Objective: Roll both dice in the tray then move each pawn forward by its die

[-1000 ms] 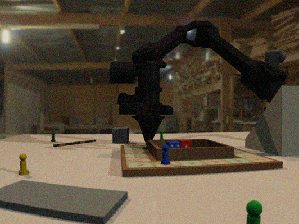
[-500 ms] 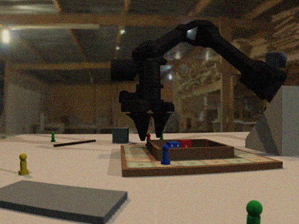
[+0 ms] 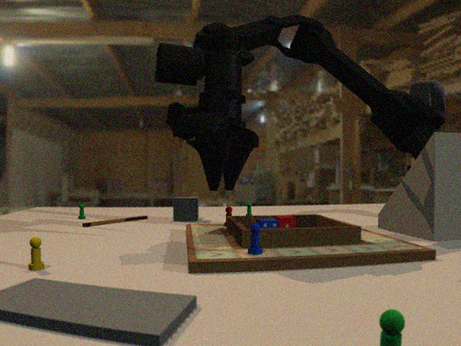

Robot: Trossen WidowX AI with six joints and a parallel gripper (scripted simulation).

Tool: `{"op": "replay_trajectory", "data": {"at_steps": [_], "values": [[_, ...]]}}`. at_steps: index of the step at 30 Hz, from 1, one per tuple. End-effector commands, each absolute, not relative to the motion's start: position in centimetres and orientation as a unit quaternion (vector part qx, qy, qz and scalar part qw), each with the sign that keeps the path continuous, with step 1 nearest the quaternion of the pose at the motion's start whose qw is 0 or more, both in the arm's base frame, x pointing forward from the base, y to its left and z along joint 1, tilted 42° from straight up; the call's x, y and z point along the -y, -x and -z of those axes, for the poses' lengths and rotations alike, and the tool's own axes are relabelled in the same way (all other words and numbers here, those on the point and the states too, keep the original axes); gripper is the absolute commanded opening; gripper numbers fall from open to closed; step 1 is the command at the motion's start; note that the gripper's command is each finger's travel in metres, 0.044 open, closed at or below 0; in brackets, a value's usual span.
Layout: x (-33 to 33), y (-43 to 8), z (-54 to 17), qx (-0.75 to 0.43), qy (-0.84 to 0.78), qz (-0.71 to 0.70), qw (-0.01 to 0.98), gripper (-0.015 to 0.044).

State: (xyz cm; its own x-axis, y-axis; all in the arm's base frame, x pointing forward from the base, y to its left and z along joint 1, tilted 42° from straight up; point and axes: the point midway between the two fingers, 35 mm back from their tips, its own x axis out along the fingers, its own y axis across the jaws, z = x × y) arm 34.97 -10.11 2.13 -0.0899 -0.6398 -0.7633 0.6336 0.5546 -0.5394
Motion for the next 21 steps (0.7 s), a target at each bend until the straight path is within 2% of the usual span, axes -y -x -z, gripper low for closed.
{"op": "replay_trajectory", "data": {"at_steps": [1, 7, 21], "values": [[4.8, -36.3, 2.3, -0.601, 0.045, 0.432, 0.671, 0.0200], [-1.4, -36.1, 7.6, -0.631, 0.101, 0.390, 0.663, 0.0200], [-0.3, -35.6, 8.7, -0.631, 0.102, 0.389, 0.663, 0.0200]]}}
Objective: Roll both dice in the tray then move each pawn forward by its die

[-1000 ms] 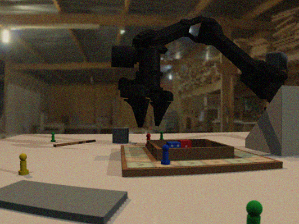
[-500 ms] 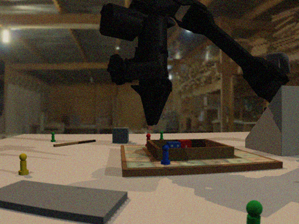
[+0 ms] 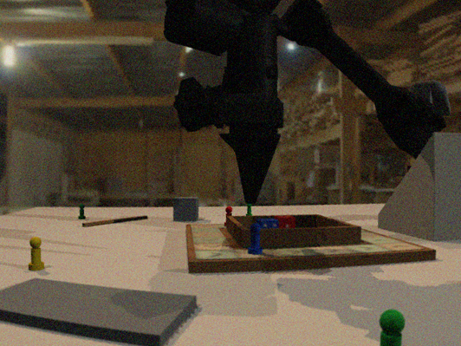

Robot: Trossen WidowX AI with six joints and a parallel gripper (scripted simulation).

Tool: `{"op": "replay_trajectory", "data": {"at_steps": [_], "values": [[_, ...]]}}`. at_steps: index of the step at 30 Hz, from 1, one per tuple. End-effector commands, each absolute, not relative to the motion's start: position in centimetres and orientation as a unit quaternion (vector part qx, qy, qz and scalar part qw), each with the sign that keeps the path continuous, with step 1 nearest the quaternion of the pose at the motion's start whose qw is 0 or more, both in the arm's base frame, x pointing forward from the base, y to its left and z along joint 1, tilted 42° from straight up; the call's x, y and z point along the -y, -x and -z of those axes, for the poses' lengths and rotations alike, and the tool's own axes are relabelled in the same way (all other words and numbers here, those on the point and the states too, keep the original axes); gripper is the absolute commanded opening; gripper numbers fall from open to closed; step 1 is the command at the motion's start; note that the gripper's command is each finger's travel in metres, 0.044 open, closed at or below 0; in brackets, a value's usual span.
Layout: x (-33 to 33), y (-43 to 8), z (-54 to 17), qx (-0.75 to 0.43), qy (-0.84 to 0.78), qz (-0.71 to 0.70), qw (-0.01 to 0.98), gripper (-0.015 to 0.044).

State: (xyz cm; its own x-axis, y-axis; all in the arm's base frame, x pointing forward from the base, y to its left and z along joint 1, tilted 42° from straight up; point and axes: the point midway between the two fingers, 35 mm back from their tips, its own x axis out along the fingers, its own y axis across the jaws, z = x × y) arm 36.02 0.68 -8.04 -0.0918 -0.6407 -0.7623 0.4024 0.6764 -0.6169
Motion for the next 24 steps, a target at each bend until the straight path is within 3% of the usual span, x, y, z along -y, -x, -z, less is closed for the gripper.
{"op": "replay_trajectory", "data": {"at_steps": [1, 24], "values": [[-0.3, -35.6, 8.7, -0.631, 0.102, 0.389, 0.663, 0.0200], [1.9, -35.2, 11.2, -0.631, 0.103, 0.390, 0.663, 0.0200]]}}
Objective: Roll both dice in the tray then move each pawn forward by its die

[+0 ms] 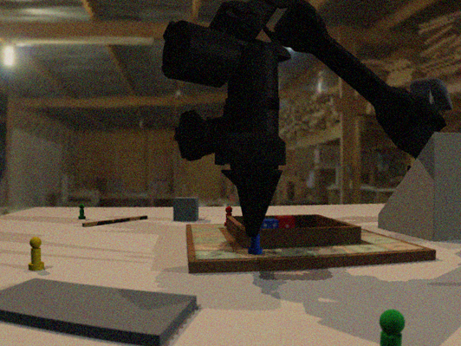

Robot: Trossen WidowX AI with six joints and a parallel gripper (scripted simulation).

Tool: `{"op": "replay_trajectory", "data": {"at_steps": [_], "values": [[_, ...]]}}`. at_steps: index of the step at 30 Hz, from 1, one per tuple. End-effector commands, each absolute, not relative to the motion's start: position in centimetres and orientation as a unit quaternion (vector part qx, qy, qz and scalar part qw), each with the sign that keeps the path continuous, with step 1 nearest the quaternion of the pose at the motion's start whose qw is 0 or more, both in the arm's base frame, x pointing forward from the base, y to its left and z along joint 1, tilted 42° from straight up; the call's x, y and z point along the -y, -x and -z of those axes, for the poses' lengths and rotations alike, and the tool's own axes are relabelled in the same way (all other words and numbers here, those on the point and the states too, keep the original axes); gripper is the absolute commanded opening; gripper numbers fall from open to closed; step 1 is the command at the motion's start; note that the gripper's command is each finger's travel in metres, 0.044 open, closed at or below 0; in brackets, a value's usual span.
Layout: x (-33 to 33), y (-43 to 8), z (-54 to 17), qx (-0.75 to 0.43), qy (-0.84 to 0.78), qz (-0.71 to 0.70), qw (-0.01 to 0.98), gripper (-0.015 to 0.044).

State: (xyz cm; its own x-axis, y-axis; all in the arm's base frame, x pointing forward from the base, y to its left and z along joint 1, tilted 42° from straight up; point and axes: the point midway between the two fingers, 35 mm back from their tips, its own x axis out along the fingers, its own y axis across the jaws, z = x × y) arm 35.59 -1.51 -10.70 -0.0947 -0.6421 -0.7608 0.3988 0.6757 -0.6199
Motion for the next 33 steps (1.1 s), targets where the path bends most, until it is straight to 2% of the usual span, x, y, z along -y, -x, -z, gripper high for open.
{"op": "replay_trajectory", "data": {"at_steps": [1, 6, 11, 21, 33], "values": [[2.0, -35.2, 11.3, -0.631, 0.103, 0.390, 0.663, 0.0200], [2.4, -35.1, 11.7, -0.631, 0.103, 0.390, 0.663, 0.0200], [2.4, -35.1, 11.7, -0.631, 0.103, 0.390, 0.663, 0.0069], [2.4, -35.1, 11.7, -0.631, 0.103, 0.390, 0.663, 0.0002], [-1.7, -36.6, 7.7, -0.631, 0.101, 0.387, 0.664, 0.0000]]}}
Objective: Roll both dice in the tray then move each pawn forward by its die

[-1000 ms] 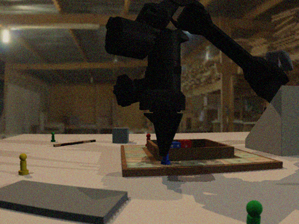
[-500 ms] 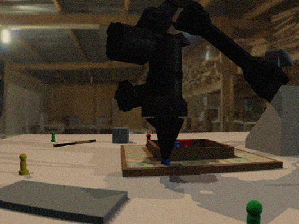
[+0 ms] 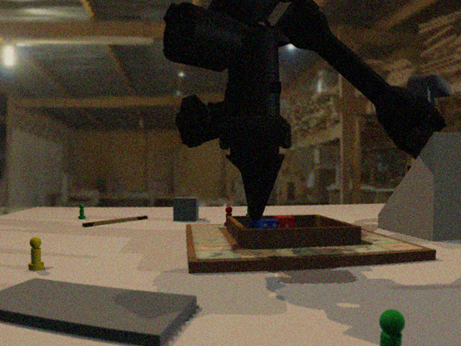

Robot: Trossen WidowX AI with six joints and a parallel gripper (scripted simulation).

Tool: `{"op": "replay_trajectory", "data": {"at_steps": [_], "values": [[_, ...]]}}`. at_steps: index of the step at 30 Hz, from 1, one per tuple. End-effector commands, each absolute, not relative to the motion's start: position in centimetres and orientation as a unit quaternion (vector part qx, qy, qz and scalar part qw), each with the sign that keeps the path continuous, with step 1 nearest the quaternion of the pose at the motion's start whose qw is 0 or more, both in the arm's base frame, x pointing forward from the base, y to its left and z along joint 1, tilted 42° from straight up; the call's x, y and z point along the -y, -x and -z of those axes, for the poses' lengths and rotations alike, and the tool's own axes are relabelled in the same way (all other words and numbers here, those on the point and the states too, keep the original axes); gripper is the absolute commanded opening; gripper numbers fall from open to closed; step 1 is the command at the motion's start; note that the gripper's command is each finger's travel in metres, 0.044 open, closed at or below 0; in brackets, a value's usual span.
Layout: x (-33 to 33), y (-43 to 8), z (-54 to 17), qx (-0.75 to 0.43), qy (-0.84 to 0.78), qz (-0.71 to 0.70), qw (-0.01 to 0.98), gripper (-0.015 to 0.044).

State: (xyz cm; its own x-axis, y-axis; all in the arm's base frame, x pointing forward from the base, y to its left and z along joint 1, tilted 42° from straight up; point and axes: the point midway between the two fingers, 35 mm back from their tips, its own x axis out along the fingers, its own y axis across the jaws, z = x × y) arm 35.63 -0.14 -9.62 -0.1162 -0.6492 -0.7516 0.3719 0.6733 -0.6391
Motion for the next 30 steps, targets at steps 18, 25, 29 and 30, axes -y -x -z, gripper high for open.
{"op": "replay_trajectory", "data": {"at_steps": [18, 25, 29, 30], "values": [[-6.4, -36.1, 2.9, -0.632, 0.101, 0.387, 0.663, 0.0000], [-7.0, -33.8, 4.2, -0.633, 0.100, 0.386, 0.663, 0.0000], [-7.2, -32.4, 4.8, -0.634, 0.098, 0.386, 0.663, 0.0000], [-7.2, -32.0, 5.0, -0.634, 0.097, 0.386, 0.663, 0.0000]]}}
